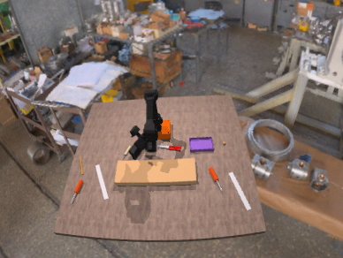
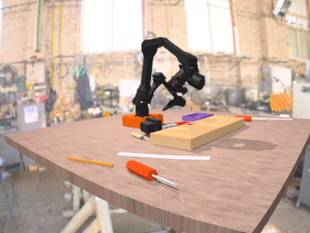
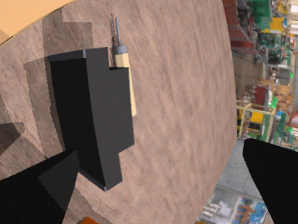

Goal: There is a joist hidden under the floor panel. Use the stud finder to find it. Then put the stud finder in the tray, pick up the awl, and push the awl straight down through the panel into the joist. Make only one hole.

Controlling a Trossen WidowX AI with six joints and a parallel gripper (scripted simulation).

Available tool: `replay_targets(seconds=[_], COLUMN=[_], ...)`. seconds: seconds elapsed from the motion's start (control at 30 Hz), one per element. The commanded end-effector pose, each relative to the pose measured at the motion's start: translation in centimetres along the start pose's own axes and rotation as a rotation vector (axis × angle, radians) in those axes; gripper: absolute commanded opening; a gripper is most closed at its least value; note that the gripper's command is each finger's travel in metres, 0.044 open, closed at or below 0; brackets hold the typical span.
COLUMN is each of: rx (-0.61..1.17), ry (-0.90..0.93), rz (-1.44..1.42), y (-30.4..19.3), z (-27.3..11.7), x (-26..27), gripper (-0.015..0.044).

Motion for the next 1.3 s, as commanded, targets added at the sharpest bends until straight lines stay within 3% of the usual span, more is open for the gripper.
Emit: replay_targets(seconds=[0.0,0.63,0.93,1.27], rx=[0.023,0.027,0.049,-0.353], ry=[-0.008,-0.001,0.378,0.677], rz=[-0.018,-0.028,-0.518,-1.046], y=[0.0,0.0,-0.1,-0.7], z=[0.6,0.7,5.2,9.9], x=[0.2,0.1,-2.2,-5.2], gripper=[0.0440,0.0440,0.0440,0.0440])
Point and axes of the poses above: the point midway between the two fingers, 35 mm back from their tips, its own z axis out along the fingers, its own x axis across the jaws, y = z × x, the point moved 7 cm from there along -z, back along the fingers, and after that the axes turned 10 degrees about -z, right-handed, at the moved point
